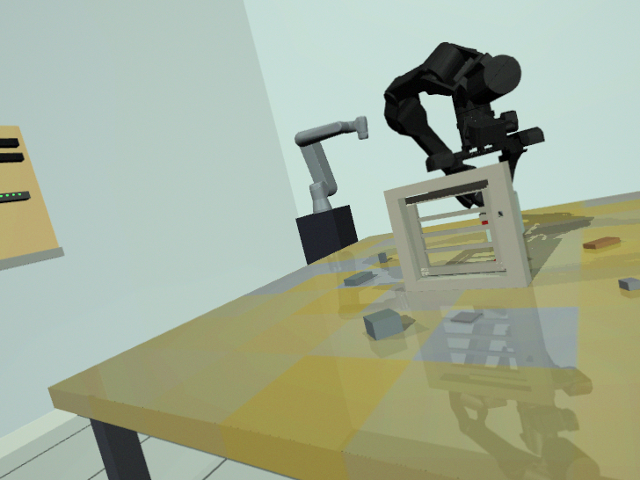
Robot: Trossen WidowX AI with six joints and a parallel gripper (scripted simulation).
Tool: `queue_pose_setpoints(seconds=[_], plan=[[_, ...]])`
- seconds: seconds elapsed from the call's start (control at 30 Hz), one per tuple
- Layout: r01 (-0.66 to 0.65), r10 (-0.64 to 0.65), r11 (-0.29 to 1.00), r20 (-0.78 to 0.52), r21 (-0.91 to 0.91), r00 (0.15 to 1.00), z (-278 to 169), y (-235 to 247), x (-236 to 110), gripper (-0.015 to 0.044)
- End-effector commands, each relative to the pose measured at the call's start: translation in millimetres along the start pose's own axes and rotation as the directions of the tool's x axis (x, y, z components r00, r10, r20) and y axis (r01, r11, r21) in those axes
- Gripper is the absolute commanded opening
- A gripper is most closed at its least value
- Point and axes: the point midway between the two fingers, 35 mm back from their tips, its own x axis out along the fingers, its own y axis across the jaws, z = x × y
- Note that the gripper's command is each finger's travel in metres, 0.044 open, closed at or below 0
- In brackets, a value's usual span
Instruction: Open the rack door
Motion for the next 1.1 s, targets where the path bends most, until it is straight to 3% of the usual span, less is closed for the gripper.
queue_pose_setpoints(seconds=[0.0, 0.27, 0.57, 0.83, 1.07], plan=[[0.005, -0.006, 0.984, 0.002, 0.179, 1.0, 0.4, -0.8, 0.2, 0.0284], [0.004, -0.006, 0.839, 0.002, 0.545, 1.0, 0.5, -0.9, 0.2, 0.0284], [0.002, -0.008, 0.522, 0.002, 0.853, 1.0, 0.6, -1.0, 0.2, 0.0284], [-0.001, -0.009, 0.152, 0.002, 0.988, 1.0, 0.7, -1.1, 0.2, 0.0284], [-0.004, -0.009, -0.193, 0.003, 0.981, 1.0, 0.8, -1.2, 0.2, 0.0284]])
